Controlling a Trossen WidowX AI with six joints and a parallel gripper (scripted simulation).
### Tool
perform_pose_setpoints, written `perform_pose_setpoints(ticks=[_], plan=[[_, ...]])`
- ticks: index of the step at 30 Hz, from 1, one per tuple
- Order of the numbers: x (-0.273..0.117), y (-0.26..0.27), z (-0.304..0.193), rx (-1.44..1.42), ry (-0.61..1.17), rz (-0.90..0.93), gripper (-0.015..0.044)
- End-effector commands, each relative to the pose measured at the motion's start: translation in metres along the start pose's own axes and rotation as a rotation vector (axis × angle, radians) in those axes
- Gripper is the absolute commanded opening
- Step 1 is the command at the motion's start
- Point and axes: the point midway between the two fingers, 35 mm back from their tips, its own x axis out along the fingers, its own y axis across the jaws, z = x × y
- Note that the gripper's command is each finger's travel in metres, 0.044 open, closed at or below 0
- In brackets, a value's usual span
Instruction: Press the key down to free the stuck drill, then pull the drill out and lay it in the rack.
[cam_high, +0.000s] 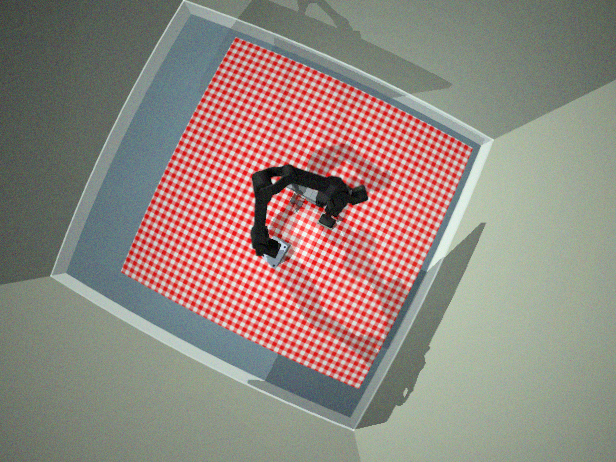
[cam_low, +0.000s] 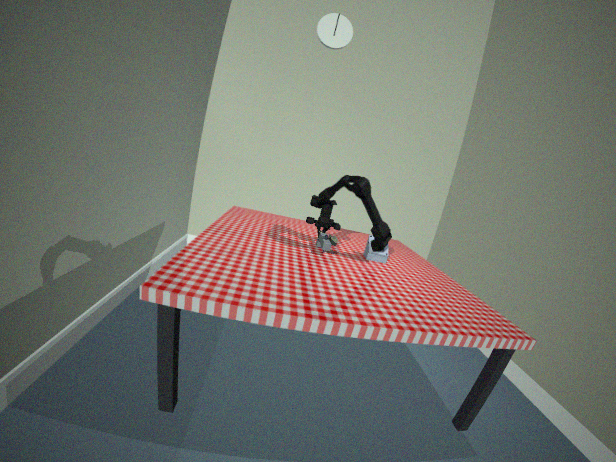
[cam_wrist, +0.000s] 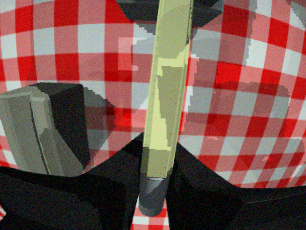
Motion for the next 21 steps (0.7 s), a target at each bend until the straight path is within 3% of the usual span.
perform_pose_setpoints(ticks=[1, 21], plan=[[0.0, 0.0, -0.006, -0.004, 0.003, 0.003, 0.0], [-0.001, 0.0, -0.034, -0.004, 0.005, 0.003, 0.0]])
